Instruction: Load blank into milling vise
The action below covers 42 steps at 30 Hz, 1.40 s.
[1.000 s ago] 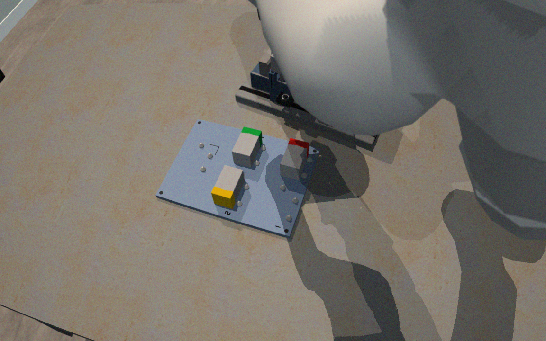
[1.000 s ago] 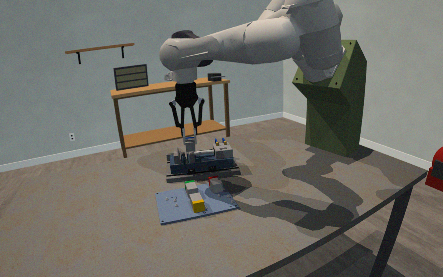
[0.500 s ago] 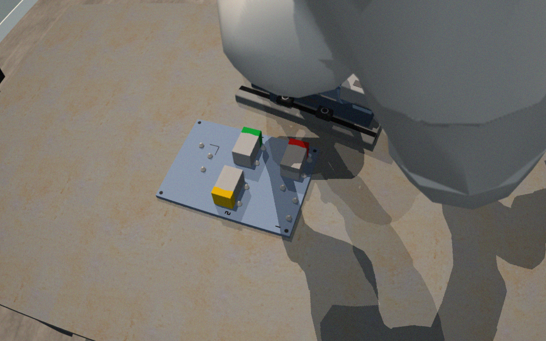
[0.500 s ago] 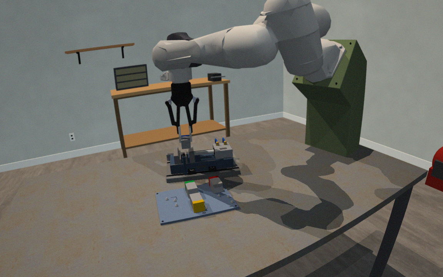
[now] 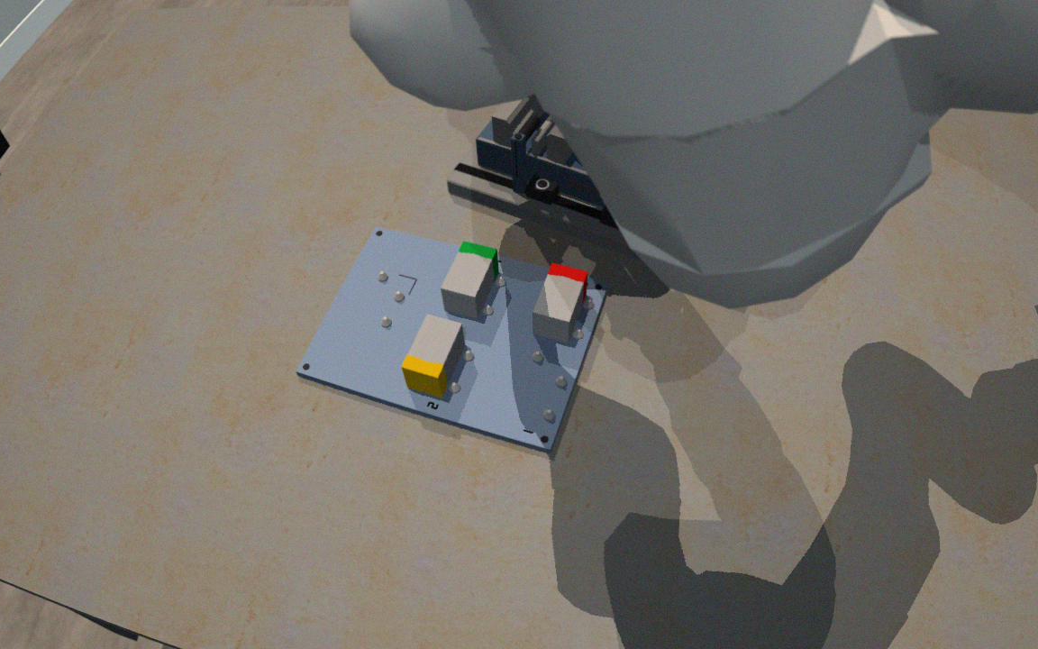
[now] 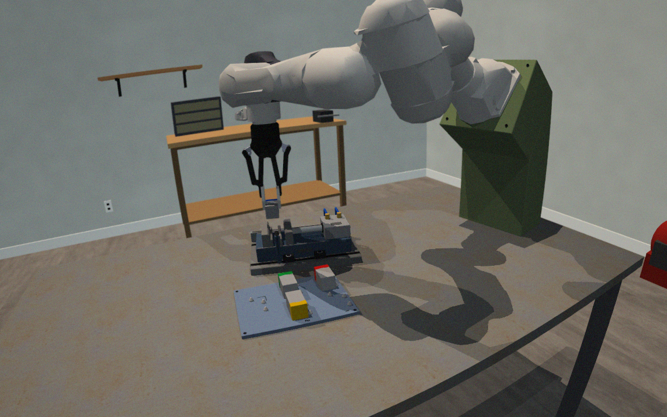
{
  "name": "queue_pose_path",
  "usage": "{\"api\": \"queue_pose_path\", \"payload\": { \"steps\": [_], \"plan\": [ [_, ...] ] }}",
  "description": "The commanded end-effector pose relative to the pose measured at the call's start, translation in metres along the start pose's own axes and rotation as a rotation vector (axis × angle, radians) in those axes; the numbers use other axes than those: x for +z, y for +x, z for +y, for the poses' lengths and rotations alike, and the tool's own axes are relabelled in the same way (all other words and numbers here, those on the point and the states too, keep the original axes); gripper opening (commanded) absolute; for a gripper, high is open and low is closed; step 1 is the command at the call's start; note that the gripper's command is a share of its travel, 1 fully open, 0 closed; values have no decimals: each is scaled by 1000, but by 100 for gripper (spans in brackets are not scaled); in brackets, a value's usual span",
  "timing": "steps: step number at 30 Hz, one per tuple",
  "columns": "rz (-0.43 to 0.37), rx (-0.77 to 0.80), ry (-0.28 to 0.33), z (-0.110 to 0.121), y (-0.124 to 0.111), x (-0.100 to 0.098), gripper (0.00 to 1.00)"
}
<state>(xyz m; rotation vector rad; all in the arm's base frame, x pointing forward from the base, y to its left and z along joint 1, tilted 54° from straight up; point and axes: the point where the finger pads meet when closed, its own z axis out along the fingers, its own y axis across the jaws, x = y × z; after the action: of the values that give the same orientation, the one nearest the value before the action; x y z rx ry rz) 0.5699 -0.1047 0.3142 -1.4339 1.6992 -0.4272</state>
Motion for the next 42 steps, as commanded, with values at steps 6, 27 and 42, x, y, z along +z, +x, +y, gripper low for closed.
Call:
{"api": "queue_pose_path", "payload": {
  "steps": [6, 27, 42],
  "plan": [
    [-4, -34, -4, 2, -1, 1, 0],
    [-4, -34, -4, 4, -6, 0, 0],
    [-4, -34, -4, 5, -9, -1, 0]
  ]
}}
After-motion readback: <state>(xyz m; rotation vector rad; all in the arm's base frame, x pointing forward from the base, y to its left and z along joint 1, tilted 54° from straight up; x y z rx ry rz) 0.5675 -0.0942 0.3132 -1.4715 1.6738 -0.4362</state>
